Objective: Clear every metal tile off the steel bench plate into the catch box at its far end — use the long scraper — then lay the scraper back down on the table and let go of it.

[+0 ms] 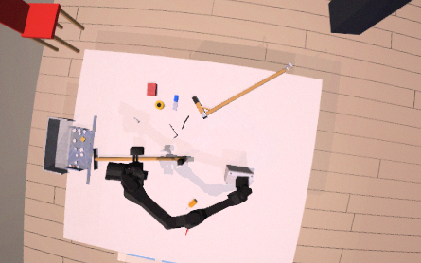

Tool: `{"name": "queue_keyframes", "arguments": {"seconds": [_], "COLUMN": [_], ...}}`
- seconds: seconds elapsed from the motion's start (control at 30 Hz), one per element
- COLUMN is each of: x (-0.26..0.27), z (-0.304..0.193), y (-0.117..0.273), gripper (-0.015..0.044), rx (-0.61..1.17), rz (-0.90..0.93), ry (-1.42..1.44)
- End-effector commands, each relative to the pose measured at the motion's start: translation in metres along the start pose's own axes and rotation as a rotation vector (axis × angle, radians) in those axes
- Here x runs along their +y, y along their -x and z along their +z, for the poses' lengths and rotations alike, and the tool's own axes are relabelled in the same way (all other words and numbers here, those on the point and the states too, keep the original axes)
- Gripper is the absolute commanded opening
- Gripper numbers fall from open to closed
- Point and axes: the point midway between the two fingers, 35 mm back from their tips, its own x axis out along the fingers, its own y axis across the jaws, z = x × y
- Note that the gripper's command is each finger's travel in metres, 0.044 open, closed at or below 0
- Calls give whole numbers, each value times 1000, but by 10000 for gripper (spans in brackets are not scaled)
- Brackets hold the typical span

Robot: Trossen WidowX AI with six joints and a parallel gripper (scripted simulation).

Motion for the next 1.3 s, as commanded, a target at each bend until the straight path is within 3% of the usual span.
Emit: {"name": "queue_keyframes", "arguments": {"seconds": [0.0,0.43,1.27], "x": [7,21,-3], "z": [-3,-15,-36], "y": [-17,-53,-8], "gripper": [440,440,440], "rx": [49,162,93], "rz": [-1,2,17], "ry": [21,57,50]}}
